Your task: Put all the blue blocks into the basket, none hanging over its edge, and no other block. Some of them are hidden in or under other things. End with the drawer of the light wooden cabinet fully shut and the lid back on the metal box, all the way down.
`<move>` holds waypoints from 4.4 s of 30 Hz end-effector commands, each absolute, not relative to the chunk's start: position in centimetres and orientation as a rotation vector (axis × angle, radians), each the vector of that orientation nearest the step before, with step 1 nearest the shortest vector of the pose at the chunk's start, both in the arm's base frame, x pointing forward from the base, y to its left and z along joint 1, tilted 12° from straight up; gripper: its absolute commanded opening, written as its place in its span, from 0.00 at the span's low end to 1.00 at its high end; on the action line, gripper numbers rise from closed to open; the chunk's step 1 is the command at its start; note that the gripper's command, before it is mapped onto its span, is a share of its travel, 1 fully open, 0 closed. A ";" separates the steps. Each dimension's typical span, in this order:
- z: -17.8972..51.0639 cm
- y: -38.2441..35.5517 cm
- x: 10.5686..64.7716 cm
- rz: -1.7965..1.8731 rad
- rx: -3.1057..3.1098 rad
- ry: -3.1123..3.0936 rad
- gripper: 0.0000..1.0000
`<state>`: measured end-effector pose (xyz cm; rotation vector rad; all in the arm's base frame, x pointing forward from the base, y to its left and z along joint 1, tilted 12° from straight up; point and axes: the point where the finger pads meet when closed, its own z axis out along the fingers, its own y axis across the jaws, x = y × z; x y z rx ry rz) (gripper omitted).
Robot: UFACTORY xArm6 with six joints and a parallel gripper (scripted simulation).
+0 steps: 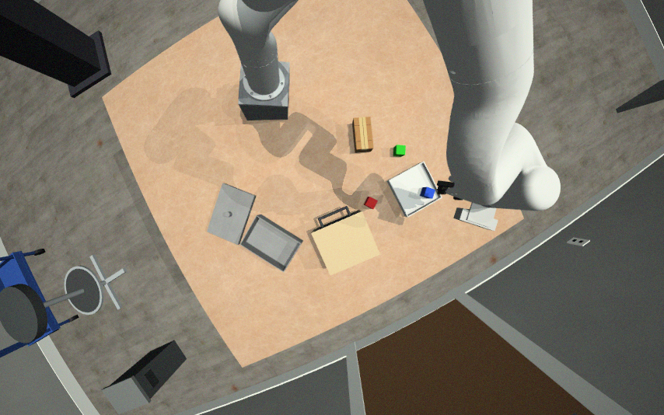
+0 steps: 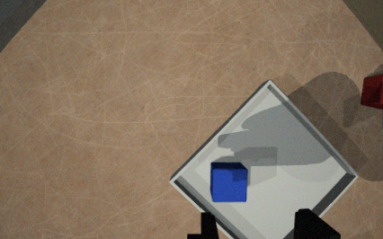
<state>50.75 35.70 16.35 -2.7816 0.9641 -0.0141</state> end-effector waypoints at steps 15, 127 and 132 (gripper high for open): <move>15.6 28.3 53.8 -0.023 -2.789 0.975 0.51; 3.0 -31.0 32.3 -0.007 -2.736 1.074 0.44; 2.8 -31.0 32.3 -0.007 -2.736 1.074 0.44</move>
